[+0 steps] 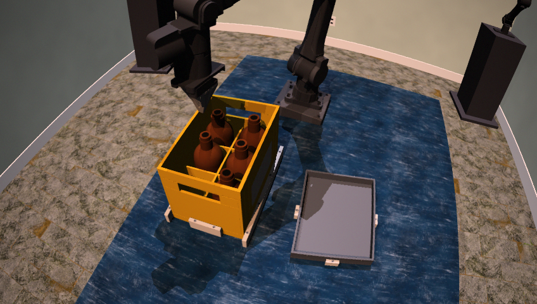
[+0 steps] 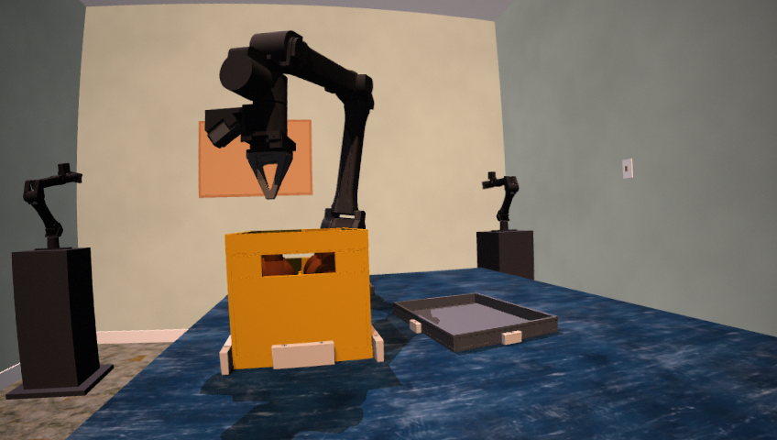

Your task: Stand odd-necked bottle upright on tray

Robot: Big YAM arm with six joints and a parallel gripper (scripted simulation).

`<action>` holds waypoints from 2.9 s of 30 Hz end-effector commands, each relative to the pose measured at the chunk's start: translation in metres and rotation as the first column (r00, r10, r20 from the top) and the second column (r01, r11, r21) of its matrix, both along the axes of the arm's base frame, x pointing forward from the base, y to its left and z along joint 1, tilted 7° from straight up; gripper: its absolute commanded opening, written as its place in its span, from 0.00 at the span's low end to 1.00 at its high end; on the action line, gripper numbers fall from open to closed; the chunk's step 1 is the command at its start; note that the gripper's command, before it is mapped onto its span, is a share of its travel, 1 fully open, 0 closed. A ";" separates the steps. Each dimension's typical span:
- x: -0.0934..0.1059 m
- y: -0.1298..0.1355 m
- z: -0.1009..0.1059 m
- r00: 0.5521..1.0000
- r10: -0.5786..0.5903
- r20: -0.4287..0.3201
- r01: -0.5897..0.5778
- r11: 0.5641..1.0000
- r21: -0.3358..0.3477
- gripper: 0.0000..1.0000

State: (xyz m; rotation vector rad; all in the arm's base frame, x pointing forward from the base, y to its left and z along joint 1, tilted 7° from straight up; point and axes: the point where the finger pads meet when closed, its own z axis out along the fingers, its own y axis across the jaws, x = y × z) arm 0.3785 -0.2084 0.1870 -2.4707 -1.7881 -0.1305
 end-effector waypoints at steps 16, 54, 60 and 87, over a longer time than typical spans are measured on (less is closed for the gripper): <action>0.006 0.002 0.006 0.711 0.697 0.092 -0.693 0.717 -0.072 0.00; 0.005 0.002 0.005 0.509 0.855 0.101 -0.850 0.518 -0.097 0.61; 0.005 0.002 0.005 0.509 0.855 0.101 -0.850 0.518 -0.097 0.61; 0.009 0.003 -0.012 0.512 0.853 0.101 -0.850 0.520 -0.084 0.61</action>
